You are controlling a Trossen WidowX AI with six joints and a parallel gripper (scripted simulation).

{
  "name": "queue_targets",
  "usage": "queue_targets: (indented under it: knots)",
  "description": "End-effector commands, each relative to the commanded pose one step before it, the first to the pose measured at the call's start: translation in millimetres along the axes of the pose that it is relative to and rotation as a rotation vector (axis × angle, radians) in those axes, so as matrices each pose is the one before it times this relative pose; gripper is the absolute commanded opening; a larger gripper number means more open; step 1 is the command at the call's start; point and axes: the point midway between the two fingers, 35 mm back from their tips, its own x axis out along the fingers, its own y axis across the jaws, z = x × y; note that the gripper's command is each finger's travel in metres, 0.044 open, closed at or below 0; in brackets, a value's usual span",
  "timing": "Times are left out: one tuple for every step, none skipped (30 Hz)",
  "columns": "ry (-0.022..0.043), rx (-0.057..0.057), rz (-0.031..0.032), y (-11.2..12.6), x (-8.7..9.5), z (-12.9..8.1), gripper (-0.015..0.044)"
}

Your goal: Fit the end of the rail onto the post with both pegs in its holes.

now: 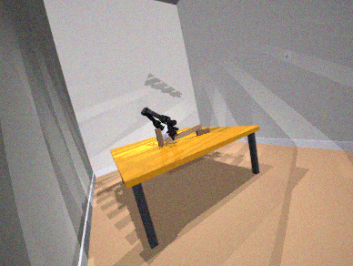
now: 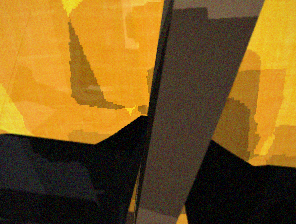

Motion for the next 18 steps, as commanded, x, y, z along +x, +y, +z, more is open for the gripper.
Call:
queue_targets:
  knots:
    - [0.00348,-0.0013,-0.00250,-0.50,-3.19,0.31,0.0000]
    - [-0.00002,0.0000,0.00000,-0.03,-0.50,0.00,0.0000]
    - [-0.00002,0.0000,0.00000,-0.04,-0.50,0.00,0.0000]
    - [-0.00002,0.0000,0.00000,-0.05,-0.50,0.00,0.0000]
    - [-0.00002,0.0000,0.00000,-0.06,-0.50,0.00,0.0000]
    - [-0.00002,0.0000,0.00000,-0.07,-0.50,0.00,0.0000]
    - [-0.00002,0.0000,0.00000,-0.08,-0.50,0.00,0.0000]
    - [-0.00002,0.0000,0.00000,-0.09,-0.50,0.00,0.0000]
    - [-0.00002,0.0000,0.00000,-0.09,-0.50,0.00,0.0000]
    - [-0.00002,0.0000,0.00000,-0.10,-0.50,0.00,0.0000]
    - [-0.00002,0.0000,0.00000,-0.10,-0.50,0.00,0.0000]
    - [-0.00002,0.0000,0.00000,-0.11,-0.50,0.00,0.0000]
    - [-0.00002,0.0000,0.00000,-0.11,-0.50,0.00,0.0000]
    - [-0.00002,0.0000,0.00000,-0.11,-0.50,0.00,0.0000]
    - [-0.00002,0.0000,0.00000,-0.11,-0.50,0.00,0.0000]
    - [-0.00002,0.0000,0.00000,-0.12,-0.50,0.00,0.0000]
    - [-0.00002,0.0000,0.00000,-0.12,-0.50,0.00,0.0000]
    - [-0.00002,0.0000,0.00000,-0.12,-0.50,0.00,0.0000]
